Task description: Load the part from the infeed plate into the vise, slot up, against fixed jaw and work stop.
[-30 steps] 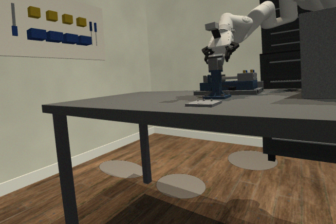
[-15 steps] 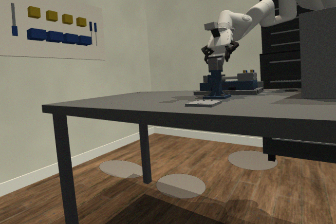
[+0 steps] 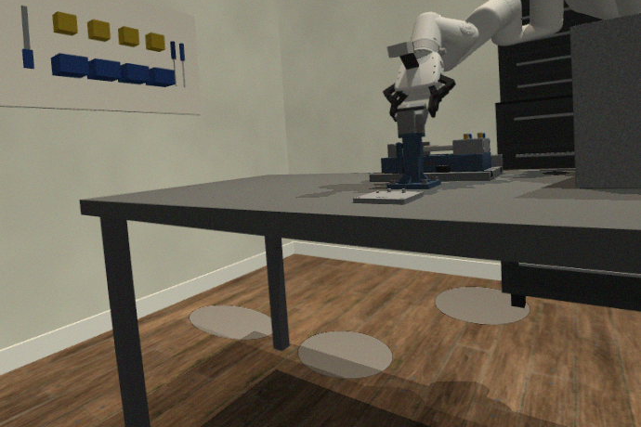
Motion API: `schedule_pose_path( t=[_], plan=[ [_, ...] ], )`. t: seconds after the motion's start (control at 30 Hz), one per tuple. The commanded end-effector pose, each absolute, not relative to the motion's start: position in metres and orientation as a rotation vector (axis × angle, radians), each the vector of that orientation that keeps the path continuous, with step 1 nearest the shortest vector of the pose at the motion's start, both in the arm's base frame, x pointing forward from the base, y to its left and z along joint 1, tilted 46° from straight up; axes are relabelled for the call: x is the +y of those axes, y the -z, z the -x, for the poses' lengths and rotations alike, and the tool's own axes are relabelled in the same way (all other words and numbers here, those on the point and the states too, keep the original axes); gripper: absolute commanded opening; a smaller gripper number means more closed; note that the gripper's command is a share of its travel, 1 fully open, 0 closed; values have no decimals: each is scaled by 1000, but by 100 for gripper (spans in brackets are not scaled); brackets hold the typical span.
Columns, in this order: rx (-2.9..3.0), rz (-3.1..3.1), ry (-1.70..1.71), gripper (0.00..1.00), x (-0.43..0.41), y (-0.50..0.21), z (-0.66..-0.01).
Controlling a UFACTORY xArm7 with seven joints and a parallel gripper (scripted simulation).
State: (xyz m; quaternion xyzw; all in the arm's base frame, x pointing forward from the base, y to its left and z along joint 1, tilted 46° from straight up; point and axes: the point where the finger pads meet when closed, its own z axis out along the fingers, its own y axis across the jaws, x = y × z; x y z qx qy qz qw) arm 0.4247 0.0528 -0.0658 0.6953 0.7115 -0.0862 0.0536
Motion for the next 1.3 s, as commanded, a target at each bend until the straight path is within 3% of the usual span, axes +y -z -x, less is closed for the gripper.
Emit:
schedule_pose_path(
  t=[0.0, 1.27],
  plan=[
    [2149, -2093, 284, 89, 55, 65, -426],
    [1942, -1876, 600, 89, 59, 66, -426]
  ],
)
